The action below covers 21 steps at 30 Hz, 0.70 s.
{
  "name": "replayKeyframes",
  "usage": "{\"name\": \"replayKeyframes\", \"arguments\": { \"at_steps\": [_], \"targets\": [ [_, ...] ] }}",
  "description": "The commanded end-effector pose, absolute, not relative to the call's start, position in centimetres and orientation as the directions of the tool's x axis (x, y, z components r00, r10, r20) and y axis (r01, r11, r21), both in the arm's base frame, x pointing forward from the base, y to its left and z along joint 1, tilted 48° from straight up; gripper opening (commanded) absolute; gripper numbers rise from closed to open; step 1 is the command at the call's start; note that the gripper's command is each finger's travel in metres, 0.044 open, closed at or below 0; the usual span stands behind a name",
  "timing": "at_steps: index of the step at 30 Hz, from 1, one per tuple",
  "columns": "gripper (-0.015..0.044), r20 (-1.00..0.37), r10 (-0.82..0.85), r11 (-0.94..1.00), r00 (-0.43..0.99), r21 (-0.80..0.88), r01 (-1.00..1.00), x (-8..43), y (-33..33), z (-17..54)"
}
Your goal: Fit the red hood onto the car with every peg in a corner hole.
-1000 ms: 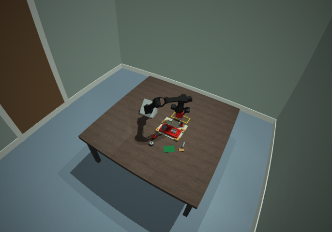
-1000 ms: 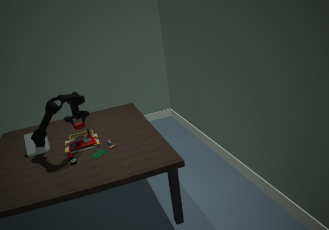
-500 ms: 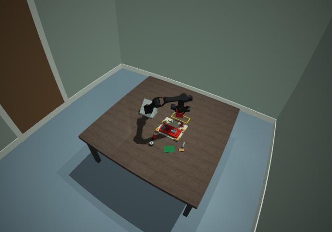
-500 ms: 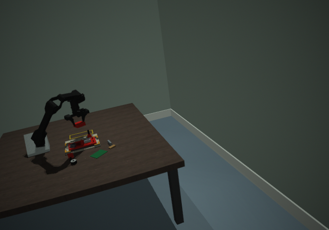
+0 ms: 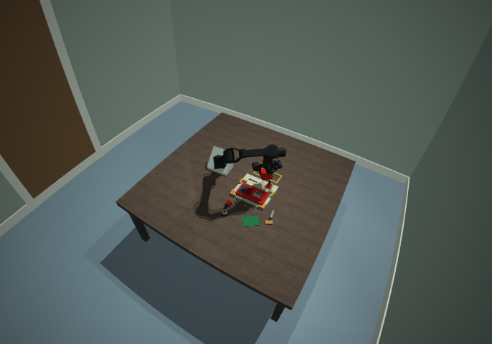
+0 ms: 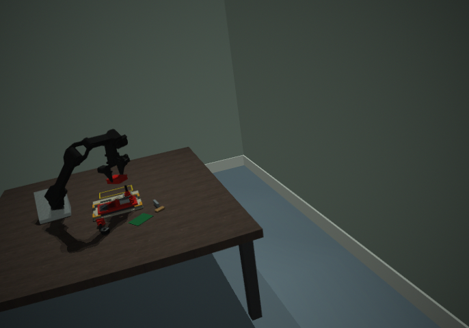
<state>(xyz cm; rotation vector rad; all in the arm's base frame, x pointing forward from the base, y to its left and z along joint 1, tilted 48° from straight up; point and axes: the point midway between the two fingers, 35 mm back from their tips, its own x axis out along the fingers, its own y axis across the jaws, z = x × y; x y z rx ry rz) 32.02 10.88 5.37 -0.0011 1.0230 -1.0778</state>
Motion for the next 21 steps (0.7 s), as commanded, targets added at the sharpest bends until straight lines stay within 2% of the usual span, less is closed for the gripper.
{"name": "replayKeyframes", "arguments": {
  "at_steps": [1,21],
  "targets": [
    [0.0000,-0.688,-0.721,0.557,0.085,-0.502,0.662,32.7,10.0,6.6],
    [0.0000,-0.688,-0.724,0.680,0.042,-0.702,0.211,34.0,5.0,12.2]
  ]
}}
